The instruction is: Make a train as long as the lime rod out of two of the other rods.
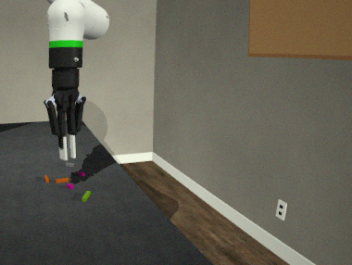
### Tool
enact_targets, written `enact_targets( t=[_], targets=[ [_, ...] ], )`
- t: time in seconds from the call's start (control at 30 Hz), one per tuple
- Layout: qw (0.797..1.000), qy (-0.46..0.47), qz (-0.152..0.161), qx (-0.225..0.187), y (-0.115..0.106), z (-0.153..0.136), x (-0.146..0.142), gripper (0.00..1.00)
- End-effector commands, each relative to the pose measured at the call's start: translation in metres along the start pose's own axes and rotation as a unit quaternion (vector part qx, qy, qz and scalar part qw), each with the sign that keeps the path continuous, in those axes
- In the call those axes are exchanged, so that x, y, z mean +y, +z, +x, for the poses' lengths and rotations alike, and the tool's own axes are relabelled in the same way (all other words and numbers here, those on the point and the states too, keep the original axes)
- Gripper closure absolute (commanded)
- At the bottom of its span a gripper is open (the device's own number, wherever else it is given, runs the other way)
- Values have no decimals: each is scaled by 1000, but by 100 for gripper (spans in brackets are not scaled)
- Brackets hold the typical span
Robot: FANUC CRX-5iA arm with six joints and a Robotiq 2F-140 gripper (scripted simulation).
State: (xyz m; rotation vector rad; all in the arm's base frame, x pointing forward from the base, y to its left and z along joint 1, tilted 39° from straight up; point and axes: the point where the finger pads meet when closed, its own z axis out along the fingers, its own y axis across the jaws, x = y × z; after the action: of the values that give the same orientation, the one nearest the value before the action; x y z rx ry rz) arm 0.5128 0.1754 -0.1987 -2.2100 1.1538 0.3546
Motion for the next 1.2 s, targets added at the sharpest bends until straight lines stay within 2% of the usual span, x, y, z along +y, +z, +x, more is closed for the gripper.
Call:
enact_targets(
  t=[0.0, 0.03, 0.77, 0.87, 1.17],
  targets=[
    [1000, 0, 0, 0, -1, 0, 0, 85],
    [1000, 0, 0, 0, -1, 0, 0, 0],
    [1000, -2, 0, 0, -1, -1, -1, 0],
    [998, -59, -3, 3, 4, -31, -32, 0],
    [987, -161, -4, 4, 14, -97, -83, 0]
  ],
)
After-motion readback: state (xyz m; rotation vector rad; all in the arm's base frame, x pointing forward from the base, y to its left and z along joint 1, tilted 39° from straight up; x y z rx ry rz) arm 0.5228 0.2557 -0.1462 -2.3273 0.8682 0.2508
